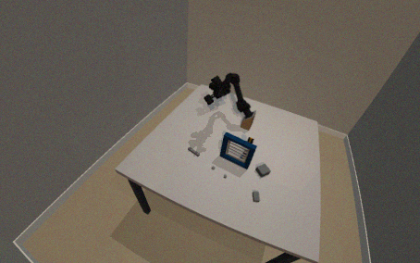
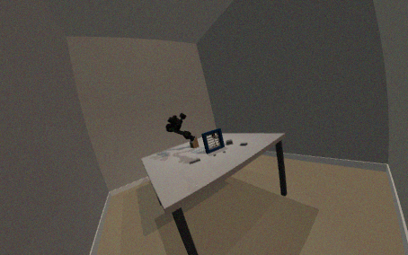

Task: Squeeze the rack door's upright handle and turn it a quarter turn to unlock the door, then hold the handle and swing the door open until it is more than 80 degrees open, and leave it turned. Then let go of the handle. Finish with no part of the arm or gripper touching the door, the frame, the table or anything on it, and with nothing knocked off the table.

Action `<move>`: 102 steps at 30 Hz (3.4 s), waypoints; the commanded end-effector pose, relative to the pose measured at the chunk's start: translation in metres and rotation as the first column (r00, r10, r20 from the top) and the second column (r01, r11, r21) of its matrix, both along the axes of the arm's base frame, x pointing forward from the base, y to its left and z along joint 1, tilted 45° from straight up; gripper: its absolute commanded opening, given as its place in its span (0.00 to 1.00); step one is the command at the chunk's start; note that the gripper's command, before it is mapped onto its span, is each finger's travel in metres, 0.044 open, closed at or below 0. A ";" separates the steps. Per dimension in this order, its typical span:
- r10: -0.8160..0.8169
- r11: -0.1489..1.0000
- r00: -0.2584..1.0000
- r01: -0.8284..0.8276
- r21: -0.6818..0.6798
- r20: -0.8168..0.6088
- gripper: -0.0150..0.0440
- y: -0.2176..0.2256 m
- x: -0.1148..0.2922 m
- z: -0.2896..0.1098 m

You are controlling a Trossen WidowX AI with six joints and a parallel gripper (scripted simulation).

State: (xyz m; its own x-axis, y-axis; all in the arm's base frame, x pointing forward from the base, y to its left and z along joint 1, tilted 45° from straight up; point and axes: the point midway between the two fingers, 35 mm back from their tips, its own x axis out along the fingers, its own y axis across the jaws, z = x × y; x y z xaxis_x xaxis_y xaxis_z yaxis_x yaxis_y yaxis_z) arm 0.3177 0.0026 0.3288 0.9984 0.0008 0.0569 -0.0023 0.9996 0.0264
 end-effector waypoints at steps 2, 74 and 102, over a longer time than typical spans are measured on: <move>0.000 1.000 1.000 0.000 0.005 -0.016 0.84 0.001 0.002 -0.002; -0.418 0.899 0.145 0.210 -0.385 -0.897 0.74 0.107 0.066 -0.251; -0.717 0.684 -0.074 0.115 -0.720 -0.693 0.74 0.125 0.044 -0.298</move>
State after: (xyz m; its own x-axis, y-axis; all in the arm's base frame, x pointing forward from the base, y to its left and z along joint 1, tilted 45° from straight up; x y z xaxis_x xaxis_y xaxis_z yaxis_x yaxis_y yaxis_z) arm 0.3601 0.1267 0.0291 -0.0213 -0.7159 -0.6979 0.1357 0.6895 -0.7115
